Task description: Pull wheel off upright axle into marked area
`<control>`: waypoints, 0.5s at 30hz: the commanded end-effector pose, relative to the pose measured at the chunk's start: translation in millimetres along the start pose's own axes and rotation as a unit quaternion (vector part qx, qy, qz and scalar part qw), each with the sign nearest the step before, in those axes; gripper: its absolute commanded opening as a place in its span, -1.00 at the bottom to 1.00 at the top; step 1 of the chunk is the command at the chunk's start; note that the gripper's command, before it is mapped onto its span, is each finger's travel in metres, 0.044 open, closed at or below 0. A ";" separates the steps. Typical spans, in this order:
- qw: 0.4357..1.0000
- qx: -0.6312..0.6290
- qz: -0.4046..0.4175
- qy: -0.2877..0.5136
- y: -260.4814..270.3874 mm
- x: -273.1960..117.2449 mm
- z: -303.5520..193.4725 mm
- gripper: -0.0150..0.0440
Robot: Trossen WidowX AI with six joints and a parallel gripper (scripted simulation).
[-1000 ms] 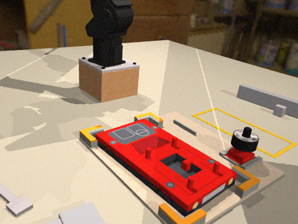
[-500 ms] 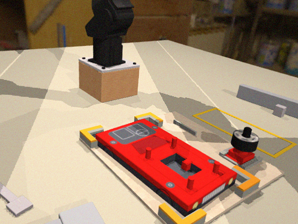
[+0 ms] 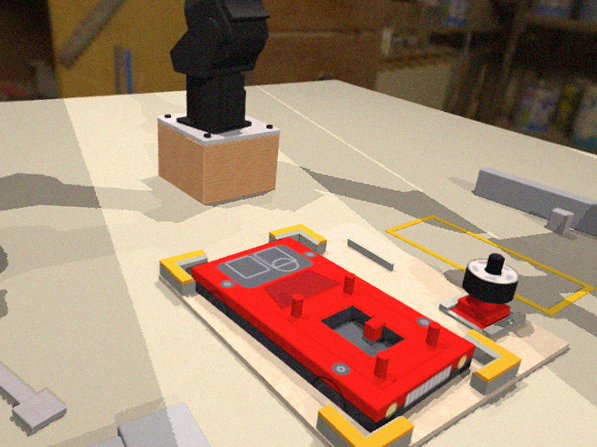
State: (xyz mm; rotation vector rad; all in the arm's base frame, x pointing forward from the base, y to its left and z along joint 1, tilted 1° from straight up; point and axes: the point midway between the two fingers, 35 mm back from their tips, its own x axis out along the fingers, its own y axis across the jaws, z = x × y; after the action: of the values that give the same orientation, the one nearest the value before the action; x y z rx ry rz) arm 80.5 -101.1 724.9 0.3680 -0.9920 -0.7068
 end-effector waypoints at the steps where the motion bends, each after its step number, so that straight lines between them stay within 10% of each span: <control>1: 0.998 -0.007 0.025 0.051 19.4 6.0 -55.6 0.53; 15: 0.965 -0.007 0.059 0.257 44.0 -6.8 -245.7 0.53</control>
State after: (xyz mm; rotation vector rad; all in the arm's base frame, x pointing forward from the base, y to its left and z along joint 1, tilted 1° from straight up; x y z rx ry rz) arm 268.6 -75.2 649.1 0.4140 -0.6111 -0.5036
